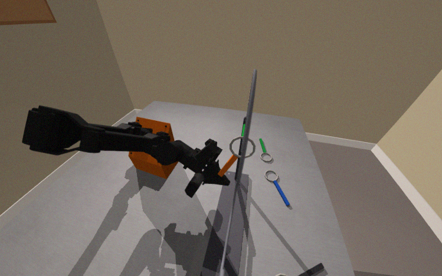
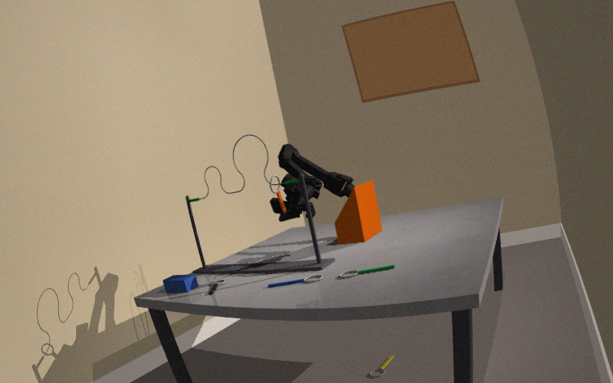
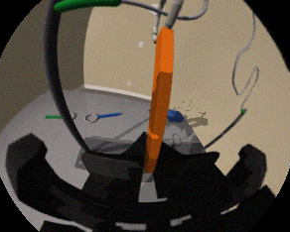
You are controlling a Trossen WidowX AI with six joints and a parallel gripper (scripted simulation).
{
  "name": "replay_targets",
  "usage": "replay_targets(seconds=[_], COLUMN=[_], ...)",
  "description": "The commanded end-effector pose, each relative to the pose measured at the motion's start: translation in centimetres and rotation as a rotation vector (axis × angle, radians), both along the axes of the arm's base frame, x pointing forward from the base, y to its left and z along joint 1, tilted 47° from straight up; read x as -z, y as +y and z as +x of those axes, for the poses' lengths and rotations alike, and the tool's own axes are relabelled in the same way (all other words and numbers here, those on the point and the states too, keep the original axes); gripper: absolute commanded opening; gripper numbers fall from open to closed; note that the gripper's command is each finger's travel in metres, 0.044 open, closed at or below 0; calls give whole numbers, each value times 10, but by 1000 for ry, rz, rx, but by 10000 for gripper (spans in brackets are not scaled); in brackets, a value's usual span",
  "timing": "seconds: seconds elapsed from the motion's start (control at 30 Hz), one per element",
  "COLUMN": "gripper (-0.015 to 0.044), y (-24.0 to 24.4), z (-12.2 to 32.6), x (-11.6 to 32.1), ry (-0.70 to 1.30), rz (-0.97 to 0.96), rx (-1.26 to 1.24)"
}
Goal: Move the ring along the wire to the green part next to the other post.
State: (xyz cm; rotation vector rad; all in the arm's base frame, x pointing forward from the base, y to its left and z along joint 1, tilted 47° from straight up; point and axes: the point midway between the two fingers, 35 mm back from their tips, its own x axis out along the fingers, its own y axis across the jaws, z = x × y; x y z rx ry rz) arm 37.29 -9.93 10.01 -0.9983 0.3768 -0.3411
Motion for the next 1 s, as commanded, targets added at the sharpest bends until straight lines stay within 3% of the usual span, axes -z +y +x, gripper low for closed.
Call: replay_targets(seconds=[0.0, 0.97], gripper=[-150, -150], y=[5, 34], z=[-1, -1], x=[9, 42], ry=[3, -2], rz=[49, 160], rx=[4, 7])
